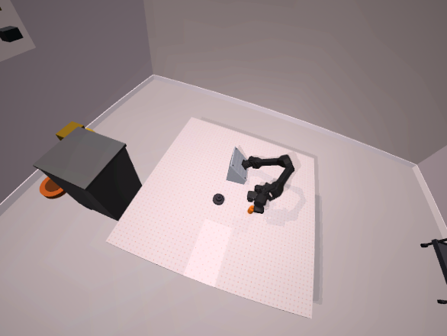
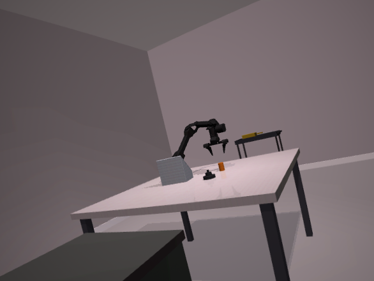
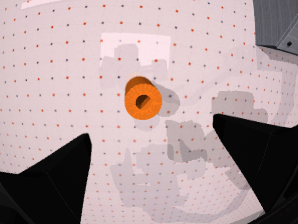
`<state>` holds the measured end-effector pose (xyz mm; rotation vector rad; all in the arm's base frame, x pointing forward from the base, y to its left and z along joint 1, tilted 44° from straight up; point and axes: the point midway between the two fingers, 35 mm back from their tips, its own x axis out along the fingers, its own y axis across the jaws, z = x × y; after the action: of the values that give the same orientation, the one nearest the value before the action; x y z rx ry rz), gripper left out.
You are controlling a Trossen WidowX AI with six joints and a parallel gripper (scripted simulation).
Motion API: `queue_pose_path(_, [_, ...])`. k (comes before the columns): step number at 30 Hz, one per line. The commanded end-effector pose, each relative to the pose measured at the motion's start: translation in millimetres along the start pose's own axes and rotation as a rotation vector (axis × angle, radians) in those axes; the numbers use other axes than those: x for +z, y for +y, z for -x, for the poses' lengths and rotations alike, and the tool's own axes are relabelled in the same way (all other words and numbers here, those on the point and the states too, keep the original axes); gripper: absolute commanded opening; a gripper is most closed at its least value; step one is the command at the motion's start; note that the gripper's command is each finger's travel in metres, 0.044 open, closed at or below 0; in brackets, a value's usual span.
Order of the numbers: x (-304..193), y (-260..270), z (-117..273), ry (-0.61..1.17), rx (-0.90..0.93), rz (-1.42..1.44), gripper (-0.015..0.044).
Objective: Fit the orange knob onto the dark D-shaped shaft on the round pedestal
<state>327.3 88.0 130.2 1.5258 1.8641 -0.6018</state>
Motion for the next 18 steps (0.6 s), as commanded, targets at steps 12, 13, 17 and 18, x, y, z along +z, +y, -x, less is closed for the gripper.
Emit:
queue_pose_path(12, [-0.9,0.3,-0.2,0.002,0.006,1.421,0.044])
queue_pose_path(13, [-0.9,0.3,-0.2,0.002,0.006,1.459,0.044])
queue_pose_path(17, [-0.9,0.3,-0.2,0.002,0.007,1.469,0.044])
queue_pose_path(18, [-0.9,0.3,-0.2,0.002,0.007,1.469,0.044])
